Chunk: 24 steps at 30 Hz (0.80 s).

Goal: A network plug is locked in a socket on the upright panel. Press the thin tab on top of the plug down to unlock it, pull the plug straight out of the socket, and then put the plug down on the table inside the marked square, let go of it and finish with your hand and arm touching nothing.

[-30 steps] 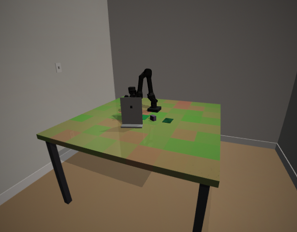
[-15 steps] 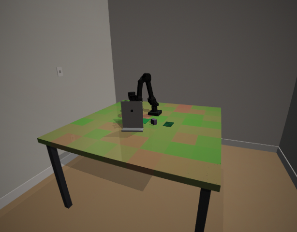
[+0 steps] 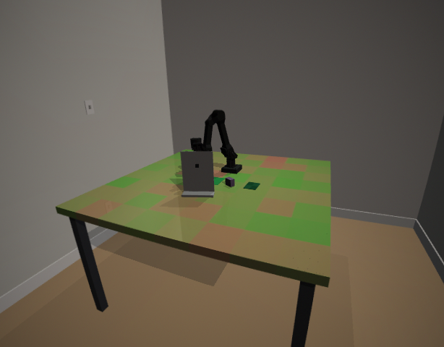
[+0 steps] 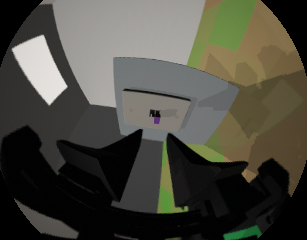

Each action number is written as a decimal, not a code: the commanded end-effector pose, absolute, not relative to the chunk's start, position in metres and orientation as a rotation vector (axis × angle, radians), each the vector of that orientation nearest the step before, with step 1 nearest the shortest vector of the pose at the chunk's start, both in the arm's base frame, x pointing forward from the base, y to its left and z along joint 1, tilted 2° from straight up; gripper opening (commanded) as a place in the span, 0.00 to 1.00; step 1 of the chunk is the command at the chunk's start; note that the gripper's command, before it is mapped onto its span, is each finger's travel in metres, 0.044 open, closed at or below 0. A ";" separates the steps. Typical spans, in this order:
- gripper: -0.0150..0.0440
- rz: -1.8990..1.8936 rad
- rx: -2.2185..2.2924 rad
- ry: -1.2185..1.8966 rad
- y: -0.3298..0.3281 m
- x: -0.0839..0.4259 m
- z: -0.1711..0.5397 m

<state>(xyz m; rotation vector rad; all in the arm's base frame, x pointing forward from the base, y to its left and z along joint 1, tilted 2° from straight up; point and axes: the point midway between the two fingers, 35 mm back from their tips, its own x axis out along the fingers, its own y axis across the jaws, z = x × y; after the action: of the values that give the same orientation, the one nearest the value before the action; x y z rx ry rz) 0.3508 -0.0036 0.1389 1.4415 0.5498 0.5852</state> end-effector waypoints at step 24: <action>0.52 0.586 1.446 0.546 0.016 0.388 0.141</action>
<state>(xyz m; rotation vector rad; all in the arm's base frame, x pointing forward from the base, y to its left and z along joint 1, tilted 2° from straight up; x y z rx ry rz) 0.3841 0.0146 0.1405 1.4416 0.5468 0.5885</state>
